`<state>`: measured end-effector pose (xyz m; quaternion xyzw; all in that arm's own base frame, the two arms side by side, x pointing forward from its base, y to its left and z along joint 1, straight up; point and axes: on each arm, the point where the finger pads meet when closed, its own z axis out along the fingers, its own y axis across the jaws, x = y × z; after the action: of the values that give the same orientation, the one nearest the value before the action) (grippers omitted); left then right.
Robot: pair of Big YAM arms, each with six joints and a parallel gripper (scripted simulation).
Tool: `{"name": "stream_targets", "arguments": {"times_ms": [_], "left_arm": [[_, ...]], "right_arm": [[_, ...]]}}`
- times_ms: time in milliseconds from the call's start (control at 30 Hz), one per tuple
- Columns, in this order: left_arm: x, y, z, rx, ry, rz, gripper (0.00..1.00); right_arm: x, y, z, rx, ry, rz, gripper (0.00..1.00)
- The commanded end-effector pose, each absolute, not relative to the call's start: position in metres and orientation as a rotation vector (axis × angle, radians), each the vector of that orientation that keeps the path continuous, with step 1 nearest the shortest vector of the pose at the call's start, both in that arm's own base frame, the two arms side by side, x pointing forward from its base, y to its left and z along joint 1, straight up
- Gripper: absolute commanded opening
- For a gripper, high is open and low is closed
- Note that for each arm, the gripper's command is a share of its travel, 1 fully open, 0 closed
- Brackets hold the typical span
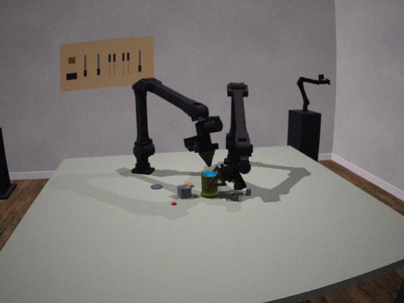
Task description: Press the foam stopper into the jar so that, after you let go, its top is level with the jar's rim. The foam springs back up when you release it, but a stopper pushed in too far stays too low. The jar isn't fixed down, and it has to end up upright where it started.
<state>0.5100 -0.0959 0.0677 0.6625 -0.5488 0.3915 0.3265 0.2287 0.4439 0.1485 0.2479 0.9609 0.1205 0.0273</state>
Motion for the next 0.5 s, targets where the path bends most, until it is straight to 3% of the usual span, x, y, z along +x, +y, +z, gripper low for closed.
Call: {"name": "stream_targets", "arguments": {"times_ms": [0, 467], "left_arm": [[0.512, -0.098, 0.089, 1.715, -1.468, 1.058, 0.64], [0.512, -0.098, 0.089, 1.715, -1.468, 1.058, 0.64]], "right_arm": [[0.238, 0.457, 0.18, 0.774, 2.935, 0.464, 0.0], [0.239, 0.459, 0.207, 0.771, 2.927, 0.493, 0.0]]}}
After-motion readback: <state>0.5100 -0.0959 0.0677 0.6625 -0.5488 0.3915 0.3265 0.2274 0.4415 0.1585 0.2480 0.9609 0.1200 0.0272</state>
